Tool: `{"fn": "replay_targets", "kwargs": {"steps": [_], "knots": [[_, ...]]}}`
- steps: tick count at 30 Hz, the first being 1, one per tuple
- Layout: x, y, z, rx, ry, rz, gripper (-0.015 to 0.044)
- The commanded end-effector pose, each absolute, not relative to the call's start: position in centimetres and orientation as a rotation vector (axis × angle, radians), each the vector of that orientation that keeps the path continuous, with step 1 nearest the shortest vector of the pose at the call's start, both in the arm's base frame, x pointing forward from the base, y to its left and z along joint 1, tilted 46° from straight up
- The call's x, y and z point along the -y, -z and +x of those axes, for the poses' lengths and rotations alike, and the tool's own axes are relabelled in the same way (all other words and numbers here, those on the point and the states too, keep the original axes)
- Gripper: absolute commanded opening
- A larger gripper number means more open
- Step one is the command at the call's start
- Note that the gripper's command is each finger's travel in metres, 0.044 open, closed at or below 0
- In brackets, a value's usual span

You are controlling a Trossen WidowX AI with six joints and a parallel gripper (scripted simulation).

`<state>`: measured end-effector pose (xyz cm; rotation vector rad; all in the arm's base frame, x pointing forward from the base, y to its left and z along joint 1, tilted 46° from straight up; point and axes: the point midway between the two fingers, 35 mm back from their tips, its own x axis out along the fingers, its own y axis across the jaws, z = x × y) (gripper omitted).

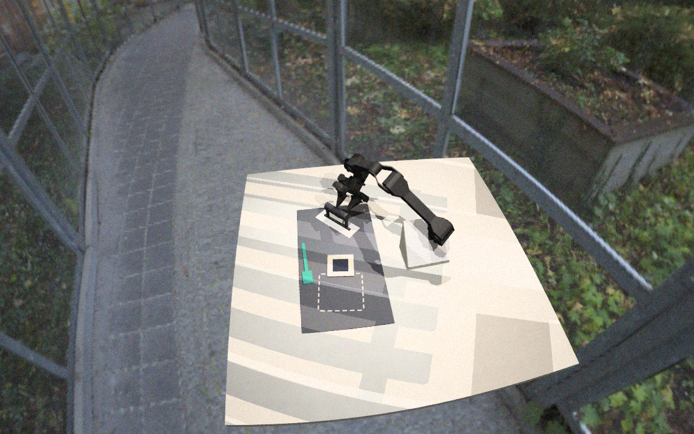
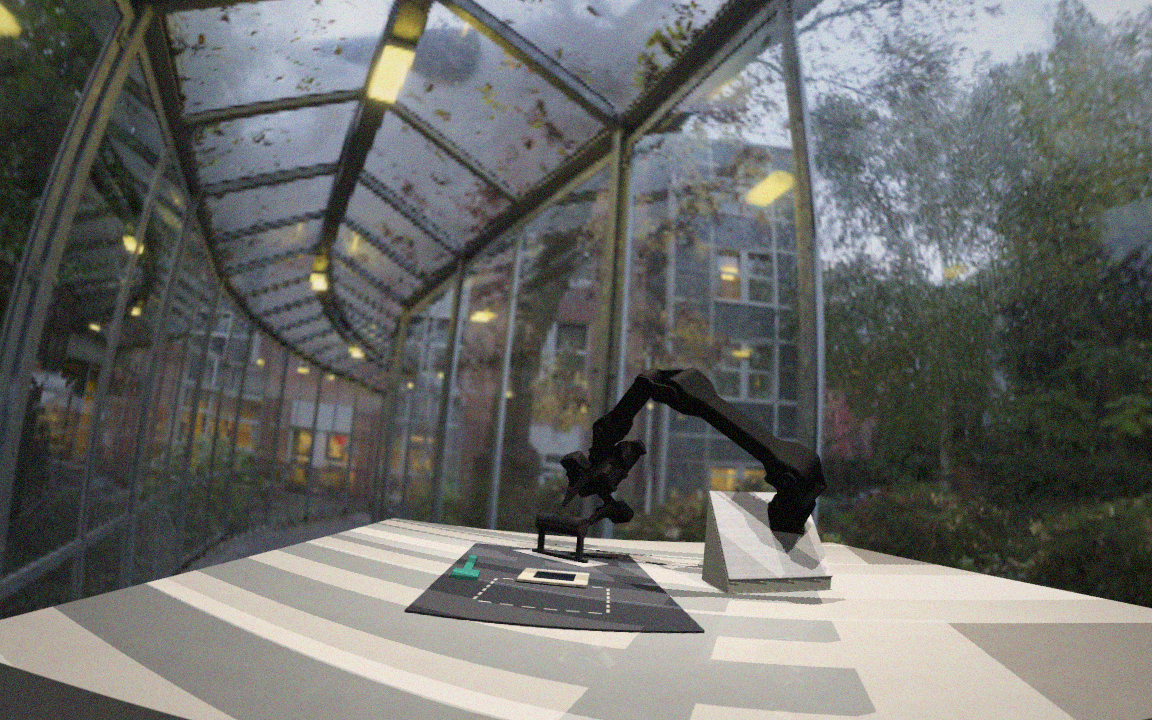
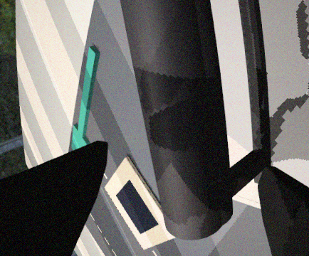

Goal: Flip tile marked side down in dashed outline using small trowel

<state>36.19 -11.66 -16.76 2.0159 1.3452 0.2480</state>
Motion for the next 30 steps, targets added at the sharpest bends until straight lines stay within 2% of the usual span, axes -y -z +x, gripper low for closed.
{"fn": "replay_targets", "kwargs": {"steps": [1, 8, 30], "knots": [[11.5, 16.9, 35.8, -1.27, -0.328, 1.955, 0.03], [11.6, 17.0, 35.5, -1.122, -0.456, 1.813, 0.03], [9.2, 17.5, 36.9, -1.139, -0.487, 1.816, 0.03]]}}
